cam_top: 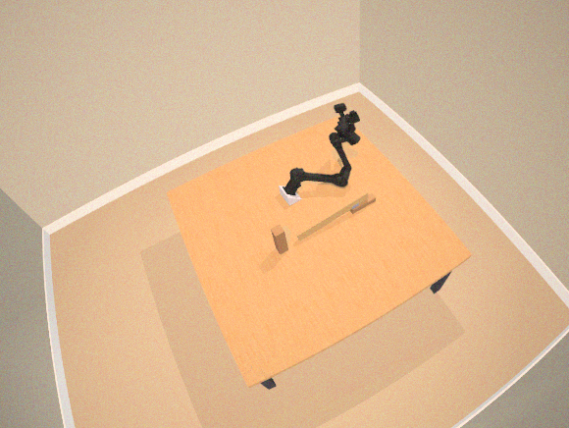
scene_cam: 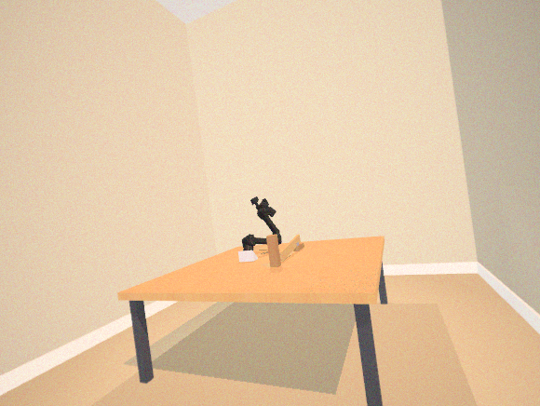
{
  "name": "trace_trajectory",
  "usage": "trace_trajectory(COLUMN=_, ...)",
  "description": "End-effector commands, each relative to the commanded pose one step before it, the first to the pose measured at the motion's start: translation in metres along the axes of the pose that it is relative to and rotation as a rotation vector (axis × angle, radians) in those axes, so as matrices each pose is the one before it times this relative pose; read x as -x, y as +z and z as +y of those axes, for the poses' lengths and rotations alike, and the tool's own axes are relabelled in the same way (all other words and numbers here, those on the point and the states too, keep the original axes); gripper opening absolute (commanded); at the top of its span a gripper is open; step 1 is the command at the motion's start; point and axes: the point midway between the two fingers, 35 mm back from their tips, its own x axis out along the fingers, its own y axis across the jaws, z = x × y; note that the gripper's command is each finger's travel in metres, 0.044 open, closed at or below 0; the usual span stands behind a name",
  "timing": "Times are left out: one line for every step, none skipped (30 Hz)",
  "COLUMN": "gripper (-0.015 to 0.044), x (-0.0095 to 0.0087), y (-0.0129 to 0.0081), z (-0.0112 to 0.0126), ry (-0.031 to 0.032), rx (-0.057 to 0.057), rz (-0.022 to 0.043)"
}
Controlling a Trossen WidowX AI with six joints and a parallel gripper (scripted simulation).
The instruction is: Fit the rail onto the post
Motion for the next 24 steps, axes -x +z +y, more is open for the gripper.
trace_trajectory(gripper=0.0426, x=-0.00012, y=-0.00022, z=0.00112, ry=0.00347, rx=0.0021, rz=-0.00039)
trace_trajectory(gripper=0.044, x=-0.00035, y=-0.00065, z=0.00336, ry=0.01047, rx=0.0062, rz=-0.00118)
trace_trajectory(gripper=0.044, x=-0.00056, y=-0.00108, z=0.00562, ry=0.0176, rx=0.0102, rz=-0.002)
trace_trajectory(gripper=0.044, x=-0.00073, y=-0.00149, z=0.00792, ry=0.02495, rx=0.014, rz=-0.00287)
trace_trajectory(gripper=0.044, x=-0.00086, y=-0.00185, z=0.01028, ry=0.0326, rx=0.0175, rz=-0.00384)
trace_trajectory(gripper=0.044, x=-0.00094, y=-0.00217, z=0.01272, ry=0.04061, rx=0.0209, rz=-0.00485)
trace_trajectory(gripper=0.044, x=-0.00093, y=-0.00228, z=0.0141, ry=0.04524, rx=0.0244, rz=-0.00511)
trace_trajectory(gripper=0.044, x=-0.00089, y=-0.00216, z=0.01427, ry=0.04587, rx=0.0273, rz=-0.00469)
trace_trajectory(gripper=0.044, x=-0.00085, y=-0.00199, z=0.01433, ry=0.04615, rx=0.0301, rz=-0.00438)
trace_trajectory(gripper=0.044, x=-0.00082, y=-0.00176, z=0.01431, ry=0.04609, rx=0.0328, rz=-0.00417)
trace_trajectory(gripper=0.044, x=-0.00084, y=-0.00158, z=0.01476, ry=0.04803, rx=0.0384, rz=-0.00365)
trace_trajectory(gripper=0.044, x=-0.00082, y=-0.00112, z=0.01508, ry=0.04923, rx=0.038, rz=-0.005)
trace_trajectory(gripper=0.044, x=-0.00079, y=-0.00063, z=0.01522, ry=0.04982, rx=0.0372, rz=-0.00634)
trace_trajectory(gripper=0.044, x=-0.00078, y=-0.00013, z=0.01534, ry=0.05035, rx=0.0364, rz=-0.0077)
trace_trajectory(gripper=0.044, x=-0.00077, y=0.00038, z=0.01543, ry=0.0508, rx=0.0357, rz=-0.00909)
trace_trajectory(gripper=0.044, x=-0.00078, y=0.00089, z=0.01551, ry=0.05118, rx=0.0349, rz=-0.01049)
trace_trajectory(gripper=0.044, x=-0.00078, y=0.0014, z=0.01556, ry=0.05148, rx=0.0342, rz=-0.01191)
trace_trajectory(gripper=0.044, x=-0.0008, y=0.00191, z=0.0156, ry=0.05172, rx=0.0336, rz=-0.01333)
trace_trajectory(gripper=0.044, x=-0.00082, y=0.00242, z=0.01561, ry=0.05189, rx=0.0329, rz=-0.01475)
trace_trajectory(gripper=0.044, x=-0.00085, y=0.00293, z=0.0156, ry=0.052, rx=0.0323, rz=-0.01617)
trace_trajectory(gripper=0.044, x=-0.0008, y=0.0032, z=0.0157, ry=0.05206, rx=0.0316, rz=-0.01661)
trace_trajectory(gripper=0.044, x=-0.00084, y=0.00372, z=0.01565, ry=0.05202, rx=0.0311, rz=-0.01803)
trace_trajectory(gripper=0.044, x=-0.00089, y=0.00423, z=0.01559, ry=0.05193, rx=0.0306, rz=-0.01945)
trace_trajectory(gripper=0.044, x=-0.00094, y=0.00473, z=0.01551, ry=0.05179, rx=0.0302, rz=-0.02084)
